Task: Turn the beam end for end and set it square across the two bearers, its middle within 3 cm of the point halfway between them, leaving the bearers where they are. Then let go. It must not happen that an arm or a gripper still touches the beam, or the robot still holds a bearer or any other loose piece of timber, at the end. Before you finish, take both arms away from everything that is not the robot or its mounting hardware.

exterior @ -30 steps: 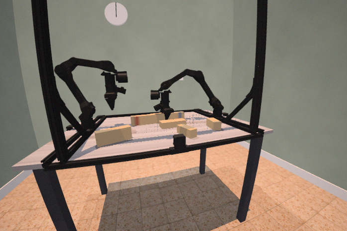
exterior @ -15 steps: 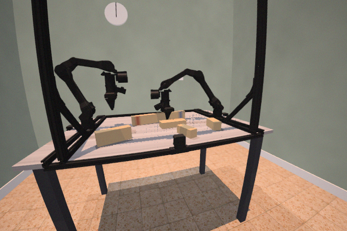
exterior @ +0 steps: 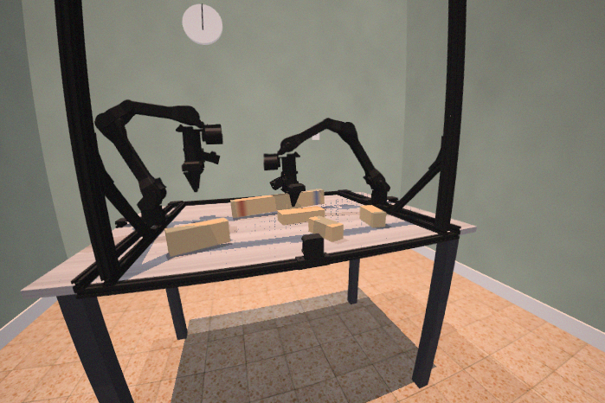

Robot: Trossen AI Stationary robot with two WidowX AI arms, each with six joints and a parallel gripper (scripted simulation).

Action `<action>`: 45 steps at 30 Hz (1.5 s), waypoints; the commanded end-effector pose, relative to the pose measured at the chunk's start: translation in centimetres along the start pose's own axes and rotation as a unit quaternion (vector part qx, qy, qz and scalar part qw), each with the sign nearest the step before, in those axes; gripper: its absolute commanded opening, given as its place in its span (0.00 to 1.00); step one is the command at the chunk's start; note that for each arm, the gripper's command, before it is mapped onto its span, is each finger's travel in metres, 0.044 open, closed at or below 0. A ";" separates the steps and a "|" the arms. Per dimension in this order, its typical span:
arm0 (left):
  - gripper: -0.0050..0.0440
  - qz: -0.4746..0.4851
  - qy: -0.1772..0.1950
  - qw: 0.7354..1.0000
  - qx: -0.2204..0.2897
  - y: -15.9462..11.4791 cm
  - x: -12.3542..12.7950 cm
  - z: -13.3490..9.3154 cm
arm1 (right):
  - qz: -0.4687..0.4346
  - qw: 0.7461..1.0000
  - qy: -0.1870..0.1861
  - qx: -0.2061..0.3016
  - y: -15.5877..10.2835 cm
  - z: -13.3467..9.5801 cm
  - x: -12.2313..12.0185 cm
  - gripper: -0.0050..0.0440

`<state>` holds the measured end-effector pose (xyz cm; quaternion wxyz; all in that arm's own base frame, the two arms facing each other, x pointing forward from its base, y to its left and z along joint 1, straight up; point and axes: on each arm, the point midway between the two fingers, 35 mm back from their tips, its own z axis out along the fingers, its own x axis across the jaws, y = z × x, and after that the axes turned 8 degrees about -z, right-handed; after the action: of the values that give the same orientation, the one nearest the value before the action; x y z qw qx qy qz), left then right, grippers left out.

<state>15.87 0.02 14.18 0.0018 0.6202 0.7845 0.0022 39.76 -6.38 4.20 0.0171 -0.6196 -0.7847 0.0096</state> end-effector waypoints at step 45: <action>1.00 -0.003 0.000 1.000 0.003 -0.1 0.0 0.1 | 0.000 1.000 -0.007 -0.018 0.5 -4.3 -0.2 0.10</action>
<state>15.87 0.02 14.18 0.0018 0.6201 0.7845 0.0021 39.68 -6.37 7.25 0.0151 -0.6196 -0.7847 0.0085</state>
